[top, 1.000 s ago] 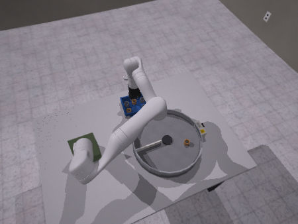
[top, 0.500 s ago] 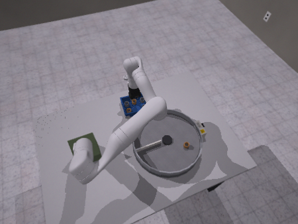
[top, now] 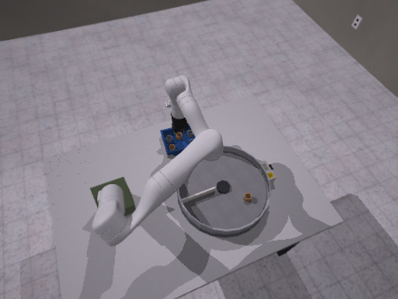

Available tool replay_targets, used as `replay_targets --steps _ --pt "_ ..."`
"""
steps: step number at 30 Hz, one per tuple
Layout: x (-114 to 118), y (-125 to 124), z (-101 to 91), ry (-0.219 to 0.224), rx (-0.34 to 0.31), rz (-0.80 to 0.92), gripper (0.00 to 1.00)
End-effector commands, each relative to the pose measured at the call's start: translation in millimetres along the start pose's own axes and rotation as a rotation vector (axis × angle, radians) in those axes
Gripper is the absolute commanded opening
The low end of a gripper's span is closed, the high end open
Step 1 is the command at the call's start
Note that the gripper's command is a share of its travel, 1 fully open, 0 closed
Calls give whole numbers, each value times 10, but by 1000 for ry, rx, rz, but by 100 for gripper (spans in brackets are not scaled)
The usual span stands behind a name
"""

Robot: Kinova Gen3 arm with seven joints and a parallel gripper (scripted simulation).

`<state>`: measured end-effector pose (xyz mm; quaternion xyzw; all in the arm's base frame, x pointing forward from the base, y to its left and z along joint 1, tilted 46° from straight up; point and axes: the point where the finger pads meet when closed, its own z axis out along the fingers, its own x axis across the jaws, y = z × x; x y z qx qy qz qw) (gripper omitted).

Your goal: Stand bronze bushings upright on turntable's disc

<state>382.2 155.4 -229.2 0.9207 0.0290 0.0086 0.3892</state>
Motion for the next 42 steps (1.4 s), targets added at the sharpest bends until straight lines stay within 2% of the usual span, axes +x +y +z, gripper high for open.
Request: replay_targets --steps 1,42 --pt "3 -1 28 2 2 0 76" --pt "3 -1 74 2 1 4 76"
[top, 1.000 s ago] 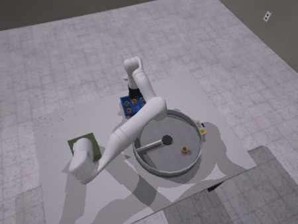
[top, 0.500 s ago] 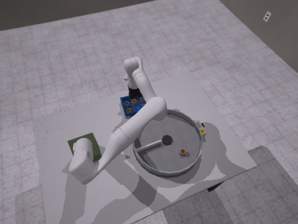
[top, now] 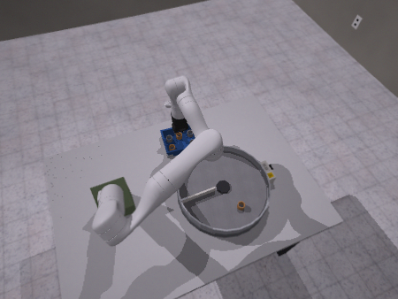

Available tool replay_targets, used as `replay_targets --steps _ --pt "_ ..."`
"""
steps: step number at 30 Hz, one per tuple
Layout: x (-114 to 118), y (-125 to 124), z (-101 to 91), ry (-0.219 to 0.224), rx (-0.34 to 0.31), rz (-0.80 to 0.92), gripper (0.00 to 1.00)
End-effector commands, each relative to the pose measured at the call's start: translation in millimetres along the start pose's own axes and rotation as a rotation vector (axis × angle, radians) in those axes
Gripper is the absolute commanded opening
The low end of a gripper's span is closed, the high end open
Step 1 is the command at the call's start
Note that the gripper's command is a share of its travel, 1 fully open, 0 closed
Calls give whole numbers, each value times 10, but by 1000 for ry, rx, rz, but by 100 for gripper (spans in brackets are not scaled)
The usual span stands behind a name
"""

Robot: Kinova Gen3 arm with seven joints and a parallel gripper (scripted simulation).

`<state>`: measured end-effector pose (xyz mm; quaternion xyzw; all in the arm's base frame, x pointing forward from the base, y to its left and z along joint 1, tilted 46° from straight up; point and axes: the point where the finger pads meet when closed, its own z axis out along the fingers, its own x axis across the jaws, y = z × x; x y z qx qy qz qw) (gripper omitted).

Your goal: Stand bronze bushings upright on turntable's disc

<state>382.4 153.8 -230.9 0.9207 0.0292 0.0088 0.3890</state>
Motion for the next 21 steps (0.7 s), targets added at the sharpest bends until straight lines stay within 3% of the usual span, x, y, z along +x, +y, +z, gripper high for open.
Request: replay_targets --steps 1,9,21 --pt "2 0 66 1 1 5 76" --pt "2 0 189 1 1 4 76" --pt "4 0 200 1 1 5 76"
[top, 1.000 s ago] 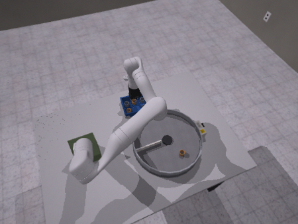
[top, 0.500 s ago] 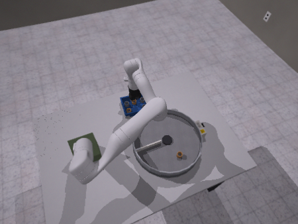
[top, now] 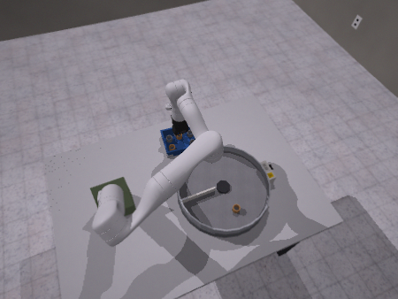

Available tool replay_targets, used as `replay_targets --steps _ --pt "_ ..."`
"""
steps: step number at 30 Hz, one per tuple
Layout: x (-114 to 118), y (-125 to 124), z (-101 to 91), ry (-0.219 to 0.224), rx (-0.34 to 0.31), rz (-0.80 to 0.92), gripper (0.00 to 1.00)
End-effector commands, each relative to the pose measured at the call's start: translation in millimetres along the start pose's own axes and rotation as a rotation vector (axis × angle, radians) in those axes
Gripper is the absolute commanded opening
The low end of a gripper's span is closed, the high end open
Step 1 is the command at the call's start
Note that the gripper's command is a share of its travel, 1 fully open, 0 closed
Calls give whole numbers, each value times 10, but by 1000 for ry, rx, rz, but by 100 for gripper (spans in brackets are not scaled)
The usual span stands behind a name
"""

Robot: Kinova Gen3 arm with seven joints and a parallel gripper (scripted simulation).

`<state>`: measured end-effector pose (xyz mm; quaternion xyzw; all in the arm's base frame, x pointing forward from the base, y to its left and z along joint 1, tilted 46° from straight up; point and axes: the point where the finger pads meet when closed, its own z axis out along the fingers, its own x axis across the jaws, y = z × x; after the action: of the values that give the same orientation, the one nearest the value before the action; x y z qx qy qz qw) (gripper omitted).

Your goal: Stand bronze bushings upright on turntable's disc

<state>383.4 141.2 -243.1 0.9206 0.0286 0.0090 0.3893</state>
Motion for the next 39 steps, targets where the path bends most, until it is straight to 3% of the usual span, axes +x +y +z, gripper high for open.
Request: replay_targets --steps 1,30,39 --pt "2 -2 24 1 2 3 76" --pt "2 -2 25 1 2 4 76" --pt "-1 -1 125 1 1 5 76"
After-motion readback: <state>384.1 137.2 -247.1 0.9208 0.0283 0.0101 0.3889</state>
